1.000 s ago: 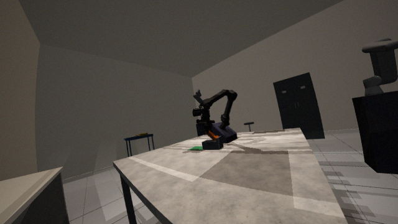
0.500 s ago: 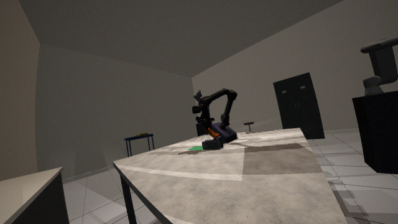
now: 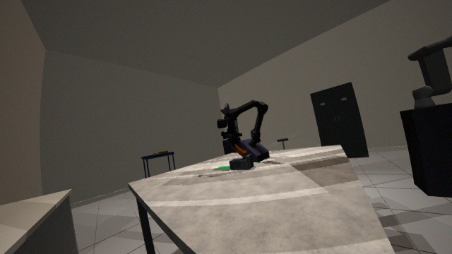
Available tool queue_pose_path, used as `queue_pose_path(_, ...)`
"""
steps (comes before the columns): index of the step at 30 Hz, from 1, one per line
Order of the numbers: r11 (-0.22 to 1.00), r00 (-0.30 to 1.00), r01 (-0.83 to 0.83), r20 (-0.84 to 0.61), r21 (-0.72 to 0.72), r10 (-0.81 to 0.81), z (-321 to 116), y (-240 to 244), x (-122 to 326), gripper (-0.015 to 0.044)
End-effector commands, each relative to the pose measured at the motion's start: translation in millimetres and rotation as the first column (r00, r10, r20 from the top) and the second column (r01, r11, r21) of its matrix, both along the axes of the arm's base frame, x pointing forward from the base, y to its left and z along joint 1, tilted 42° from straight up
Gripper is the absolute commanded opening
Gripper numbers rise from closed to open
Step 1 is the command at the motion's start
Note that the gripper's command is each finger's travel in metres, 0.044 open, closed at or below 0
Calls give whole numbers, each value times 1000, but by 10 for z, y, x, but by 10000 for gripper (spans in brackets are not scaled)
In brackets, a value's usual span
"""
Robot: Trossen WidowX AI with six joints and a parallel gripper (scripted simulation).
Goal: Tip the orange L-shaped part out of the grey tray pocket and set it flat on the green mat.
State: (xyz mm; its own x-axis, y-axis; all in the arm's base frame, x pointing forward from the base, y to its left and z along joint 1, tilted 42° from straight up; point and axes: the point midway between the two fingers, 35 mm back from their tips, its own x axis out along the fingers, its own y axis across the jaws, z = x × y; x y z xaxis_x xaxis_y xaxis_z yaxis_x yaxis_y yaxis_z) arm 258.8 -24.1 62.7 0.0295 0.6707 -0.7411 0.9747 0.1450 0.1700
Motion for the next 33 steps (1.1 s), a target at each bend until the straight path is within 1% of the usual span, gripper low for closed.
queue_pose_path(1,1000,1000,0,-2,-4,0,-119,-114,29,0)
queue_pose_path(29,1000,1000,0,2,-12,0,-990,-1096,204,0)
queue_pose_path(33,1000,1000,0,2,-12,0,-1033,-1144,212,0)
